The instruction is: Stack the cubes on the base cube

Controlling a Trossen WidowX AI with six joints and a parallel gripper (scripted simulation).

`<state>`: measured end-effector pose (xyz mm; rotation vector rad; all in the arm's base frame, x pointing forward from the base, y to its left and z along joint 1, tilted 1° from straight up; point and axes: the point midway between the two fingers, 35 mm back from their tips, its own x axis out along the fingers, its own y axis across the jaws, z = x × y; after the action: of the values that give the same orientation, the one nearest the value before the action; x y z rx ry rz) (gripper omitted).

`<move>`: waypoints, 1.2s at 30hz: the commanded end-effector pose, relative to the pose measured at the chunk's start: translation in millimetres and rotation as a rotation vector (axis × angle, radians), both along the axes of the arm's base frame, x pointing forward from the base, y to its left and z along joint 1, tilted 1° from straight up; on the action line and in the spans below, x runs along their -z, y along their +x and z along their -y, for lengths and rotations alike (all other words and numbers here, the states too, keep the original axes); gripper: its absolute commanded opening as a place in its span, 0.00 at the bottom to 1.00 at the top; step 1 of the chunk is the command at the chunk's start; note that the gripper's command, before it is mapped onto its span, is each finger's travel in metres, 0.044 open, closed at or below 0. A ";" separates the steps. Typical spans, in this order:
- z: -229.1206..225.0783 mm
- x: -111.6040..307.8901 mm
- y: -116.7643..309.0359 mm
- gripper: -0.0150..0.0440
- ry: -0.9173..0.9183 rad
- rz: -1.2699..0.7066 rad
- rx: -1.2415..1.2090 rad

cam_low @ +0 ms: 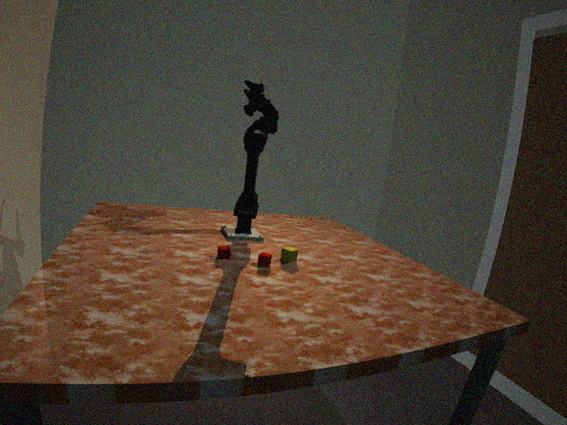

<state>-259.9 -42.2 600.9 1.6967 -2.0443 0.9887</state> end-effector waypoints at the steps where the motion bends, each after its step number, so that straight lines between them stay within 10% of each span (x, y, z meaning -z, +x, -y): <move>1: -1.2 0.0 -0.2 0.89 -0.001 0.004 0.003; 6: -34.4 0.1 -9.8 0.70 -0.057 0.118 0.070; 36: -334.4 45.2 5.9 0.70 -1.031 0.644 0.397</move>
<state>-270.1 250.9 569.4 0.5797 -1.6810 2.0193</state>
